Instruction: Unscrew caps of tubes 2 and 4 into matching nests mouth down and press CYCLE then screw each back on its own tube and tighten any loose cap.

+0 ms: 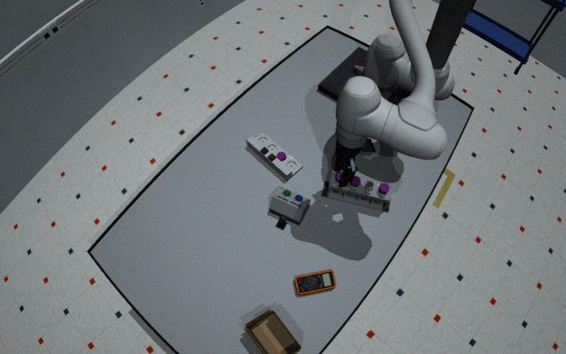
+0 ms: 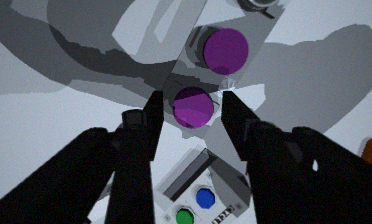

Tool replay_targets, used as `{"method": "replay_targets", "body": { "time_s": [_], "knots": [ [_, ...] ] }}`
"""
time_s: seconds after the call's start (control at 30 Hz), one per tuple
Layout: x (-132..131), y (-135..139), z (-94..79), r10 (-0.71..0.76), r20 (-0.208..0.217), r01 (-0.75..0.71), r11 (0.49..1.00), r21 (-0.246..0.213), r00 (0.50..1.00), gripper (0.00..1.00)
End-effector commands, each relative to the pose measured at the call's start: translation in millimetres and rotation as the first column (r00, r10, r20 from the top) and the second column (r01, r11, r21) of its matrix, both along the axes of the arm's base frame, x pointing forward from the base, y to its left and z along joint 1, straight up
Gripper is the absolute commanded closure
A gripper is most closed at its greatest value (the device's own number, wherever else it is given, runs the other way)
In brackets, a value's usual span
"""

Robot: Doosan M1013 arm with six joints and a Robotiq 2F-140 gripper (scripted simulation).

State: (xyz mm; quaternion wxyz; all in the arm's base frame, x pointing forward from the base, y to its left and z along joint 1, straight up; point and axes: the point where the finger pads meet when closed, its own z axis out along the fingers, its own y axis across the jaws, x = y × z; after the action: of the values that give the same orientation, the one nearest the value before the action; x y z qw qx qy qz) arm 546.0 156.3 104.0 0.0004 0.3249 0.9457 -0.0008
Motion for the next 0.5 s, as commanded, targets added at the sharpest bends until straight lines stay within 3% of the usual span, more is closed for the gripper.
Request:
{"method": "replay_targets", "body": {
  "time_s": [0.0, 0.1, 0.17, 0.3, 0.47],
  "knots": [
    [0.4, 0.2, 0.6, -0.276, 0.002, 0.276, 0.961, 0.0, 0.961, 0.59],
    [0.4, 0.2, 0.6, -0.313, 0.002, 0.313, 0.95, 0.0, 0.95, 0.59],
    [0.4, 0.2, 0.6, -0.484, 0.002, 0.484, 0.875, 0.001, 0.875, 0.59],
    [0.4, 0.2, 0.6, -0.633, 0.001, 0.633, 0.774, 0.002, 0.774, 0.59],
    [0.4, 0.2, 0.6, -0.801, 0.001, 0.801, 0.599, 0.003, 0.599, 0.59]
  ]
}}
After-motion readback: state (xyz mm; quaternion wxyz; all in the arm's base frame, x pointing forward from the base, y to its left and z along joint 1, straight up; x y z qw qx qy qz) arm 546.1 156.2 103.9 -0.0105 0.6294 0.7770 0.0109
